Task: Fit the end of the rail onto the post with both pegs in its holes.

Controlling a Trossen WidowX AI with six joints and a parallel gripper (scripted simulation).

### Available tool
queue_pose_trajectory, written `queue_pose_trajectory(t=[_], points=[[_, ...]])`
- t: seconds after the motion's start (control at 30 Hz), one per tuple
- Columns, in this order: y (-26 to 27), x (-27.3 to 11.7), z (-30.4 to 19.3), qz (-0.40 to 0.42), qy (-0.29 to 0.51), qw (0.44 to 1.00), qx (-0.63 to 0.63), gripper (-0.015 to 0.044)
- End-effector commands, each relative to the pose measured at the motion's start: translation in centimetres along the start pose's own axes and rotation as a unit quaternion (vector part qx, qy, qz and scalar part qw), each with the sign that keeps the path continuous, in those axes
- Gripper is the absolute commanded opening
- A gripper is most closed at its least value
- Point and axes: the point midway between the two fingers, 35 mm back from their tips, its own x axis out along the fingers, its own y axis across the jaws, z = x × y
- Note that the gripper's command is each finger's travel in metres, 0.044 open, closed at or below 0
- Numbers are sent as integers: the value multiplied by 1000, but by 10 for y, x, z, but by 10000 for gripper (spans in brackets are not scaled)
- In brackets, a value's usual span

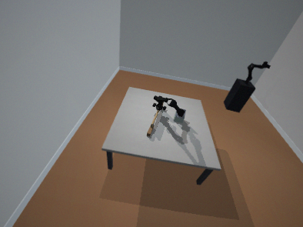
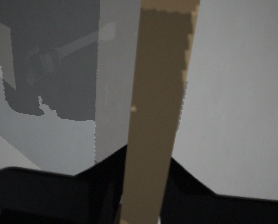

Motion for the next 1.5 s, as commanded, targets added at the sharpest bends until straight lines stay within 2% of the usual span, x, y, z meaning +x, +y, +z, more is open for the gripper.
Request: queue_pose_trajectory(t=[0.0,1.47], points=[[-1,-2,-2,-3,0,1000,0,0],[-1,-6,-7,-3,0,1000,0,0]])
